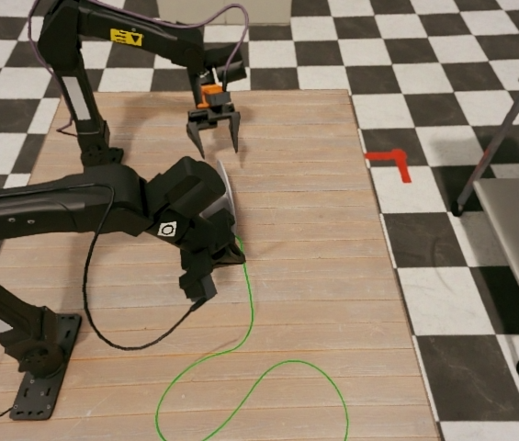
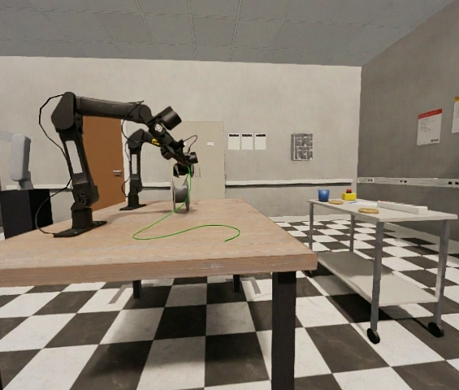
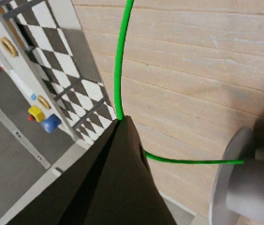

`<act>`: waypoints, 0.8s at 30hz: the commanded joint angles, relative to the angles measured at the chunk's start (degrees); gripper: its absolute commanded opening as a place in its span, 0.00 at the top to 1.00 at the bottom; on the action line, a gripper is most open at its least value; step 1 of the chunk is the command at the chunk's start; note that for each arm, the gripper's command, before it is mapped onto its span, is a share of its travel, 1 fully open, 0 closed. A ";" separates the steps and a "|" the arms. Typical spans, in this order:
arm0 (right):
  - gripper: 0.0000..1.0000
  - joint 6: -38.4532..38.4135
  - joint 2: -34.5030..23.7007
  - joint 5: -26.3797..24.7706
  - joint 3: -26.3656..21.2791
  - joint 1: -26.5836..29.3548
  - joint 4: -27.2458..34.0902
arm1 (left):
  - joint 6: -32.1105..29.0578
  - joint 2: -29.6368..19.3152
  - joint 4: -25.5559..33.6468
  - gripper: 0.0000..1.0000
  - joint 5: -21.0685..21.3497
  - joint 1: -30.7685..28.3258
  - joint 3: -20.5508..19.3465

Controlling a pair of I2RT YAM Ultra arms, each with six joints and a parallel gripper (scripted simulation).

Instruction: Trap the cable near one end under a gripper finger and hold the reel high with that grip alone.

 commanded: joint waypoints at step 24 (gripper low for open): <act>1.00 4.50 -0.41 4.23 0.60 5.97 -0.01 | 0.39 -1.75 -0.71 0.25 1.46 0.31 -0.82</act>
